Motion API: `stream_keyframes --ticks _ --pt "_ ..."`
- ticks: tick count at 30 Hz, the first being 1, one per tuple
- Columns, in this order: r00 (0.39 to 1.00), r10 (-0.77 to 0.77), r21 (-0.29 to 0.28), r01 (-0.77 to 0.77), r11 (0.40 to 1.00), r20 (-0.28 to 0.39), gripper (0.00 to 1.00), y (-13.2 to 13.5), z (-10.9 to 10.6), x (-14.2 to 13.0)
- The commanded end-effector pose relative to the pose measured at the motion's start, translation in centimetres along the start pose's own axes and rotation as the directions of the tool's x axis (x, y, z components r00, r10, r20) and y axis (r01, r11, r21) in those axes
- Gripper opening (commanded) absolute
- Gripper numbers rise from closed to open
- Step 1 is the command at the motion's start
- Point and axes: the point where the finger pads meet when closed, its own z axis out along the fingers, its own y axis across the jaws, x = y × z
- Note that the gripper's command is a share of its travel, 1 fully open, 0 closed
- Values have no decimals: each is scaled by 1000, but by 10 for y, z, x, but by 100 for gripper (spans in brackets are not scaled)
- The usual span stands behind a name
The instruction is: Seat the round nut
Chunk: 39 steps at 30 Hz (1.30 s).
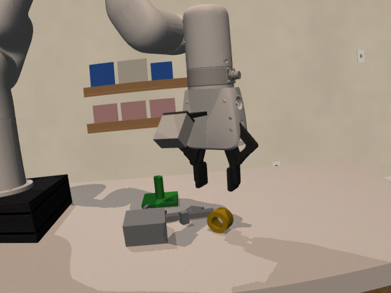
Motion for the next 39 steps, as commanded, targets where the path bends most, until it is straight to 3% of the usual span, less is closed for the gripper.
stream_keyframes --ticks 1,7,17,32,33,39 --pt "1000 0 4 0 1000 2 60 -2 2 -1" --pt "1000 -2 4 2 1000 2 60 -3 14 -2" --pt "1000 -2 5 2 1000 2 60 -3 55 -2" --pt "1000 1 3 -1 1000 2 60 -1 77 -1" --pt "1000 1 3 -1 1000 2 0 -1 77 -1" --pt "1000 1 3 -1 1000 2 0 -1 77 -1"
